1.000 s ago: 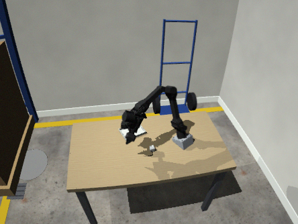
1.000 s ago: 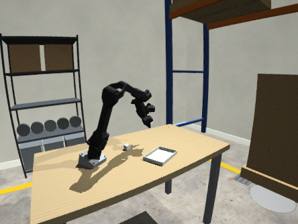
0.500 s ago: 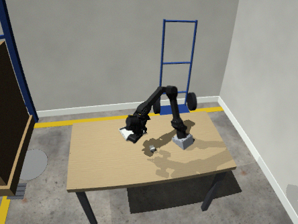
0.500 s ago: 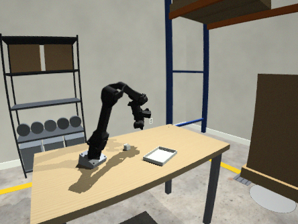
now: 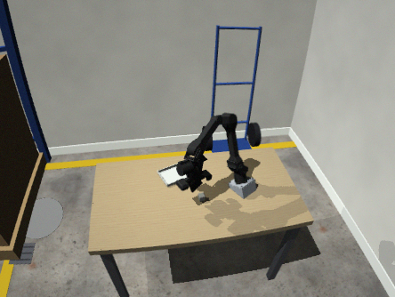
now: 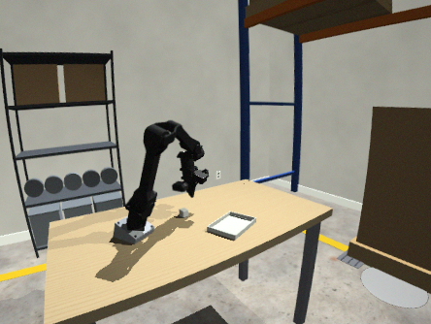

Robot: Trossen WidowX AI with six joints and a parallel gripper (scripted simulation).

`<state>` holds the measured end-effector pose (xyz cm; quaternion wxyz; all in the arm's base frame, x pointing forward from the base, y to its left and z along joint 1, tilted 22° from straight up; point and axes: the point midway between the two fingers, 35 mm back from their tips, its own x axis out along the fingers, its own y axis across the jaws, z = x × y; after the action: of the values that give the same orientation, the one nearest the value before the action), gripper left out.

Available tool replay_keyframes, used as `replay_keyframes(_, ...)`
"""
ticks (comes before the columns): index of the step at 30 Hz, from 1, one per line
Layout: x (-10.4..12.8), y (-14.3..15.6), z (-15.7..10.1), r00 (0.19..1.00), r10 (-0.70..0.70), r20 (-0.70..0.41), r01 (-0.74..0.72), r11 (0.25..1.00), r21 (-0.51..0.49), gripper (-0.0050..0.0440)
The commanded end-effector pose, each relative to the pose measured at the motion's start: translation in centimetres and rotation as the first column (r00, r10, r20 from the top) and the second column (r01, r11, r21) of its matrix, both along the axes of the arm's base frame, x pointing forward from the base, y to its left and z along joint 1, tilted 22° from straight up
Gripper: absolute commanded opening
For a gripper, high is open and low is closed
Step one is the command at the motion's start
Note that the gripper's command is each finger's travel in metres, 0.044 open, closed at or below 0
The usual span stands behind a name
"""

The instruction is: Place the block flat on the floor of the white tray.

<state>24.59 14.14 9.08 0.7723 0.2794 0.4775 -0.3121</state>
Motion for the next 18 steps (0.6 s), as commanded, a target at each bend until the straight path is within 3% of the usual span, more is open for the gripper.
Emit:
replay_keyframes(1, -1.5, -0.6, -0.4, 0.992, -0.123, -0.004, 0.123, 0.992, 0.031, 0.0)
replay_keyframes(3, -1.5, -0.6, -0.4, 0.992, -0.123, -0.004, 0.123, 0.992, 0.031, 0.0)
replay_keyframes(9, -3.9, -2.1, -1.6, 0.941, -0.338, -0.018, 0.338, 0.94, 0.042, 0.0)
replay_keyframes(18, -4.2, -2.2, -1.7, 0.933, -0.358, -0.019, 0.359, 0.932, 0.042, 0.0)
